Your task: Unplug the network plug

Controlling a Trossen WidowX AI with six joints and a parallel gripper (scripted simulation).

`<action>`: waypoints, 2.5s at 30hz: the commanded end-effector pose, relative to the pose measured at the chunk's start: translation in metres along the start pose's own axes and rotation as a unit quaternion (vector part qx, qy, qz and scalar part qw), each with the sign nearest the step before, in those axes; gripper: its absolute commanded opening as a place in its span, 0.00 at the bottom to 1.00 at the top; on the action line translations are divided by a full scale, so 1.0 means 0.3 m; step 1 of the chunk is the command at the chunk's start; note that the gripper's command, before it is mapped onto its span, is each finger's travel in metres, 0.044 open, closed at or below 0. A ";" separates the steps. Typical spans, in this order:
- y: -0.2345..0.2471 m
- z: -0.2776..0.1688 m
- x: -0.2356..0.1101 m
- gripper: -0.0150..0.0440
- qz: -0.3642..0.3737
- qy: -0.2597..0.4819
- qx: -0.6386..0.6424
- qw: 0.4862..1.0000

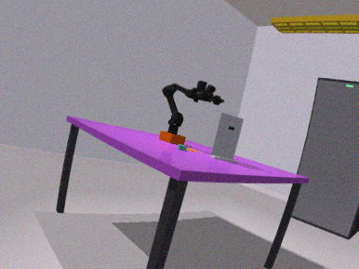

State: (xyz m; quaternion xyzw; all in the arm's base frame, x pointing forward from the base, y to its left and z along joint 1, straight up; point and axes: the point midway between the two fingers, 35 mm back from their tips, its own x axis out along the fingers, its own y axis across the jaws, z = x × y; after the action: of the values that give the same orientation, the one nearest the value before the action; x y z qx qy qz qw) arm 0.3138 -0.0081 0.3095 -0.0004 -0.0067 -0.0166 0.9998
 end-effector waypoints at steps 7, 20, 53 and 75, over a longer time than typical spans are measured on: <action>0.032 -0.070 0.052 0.62 -0.011 -0.002 0.096 0.995; 0.134 -0.248 0.106 0.52 -0.028 -0.011 0.310 0.950; 0.253 -0.567 -0.034 0.52 -0.062 -0.063 0.708 0.701; 0.166 -0.562 0.151 0.52 -0.060 -0.065 0.707 0.701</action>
State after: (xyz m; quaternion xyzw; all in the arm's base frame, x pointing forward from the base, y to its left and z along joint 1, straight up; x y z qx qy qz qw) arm 0.3572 0.0411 0.1414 0.7050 -0.0819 -0.0682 0.7011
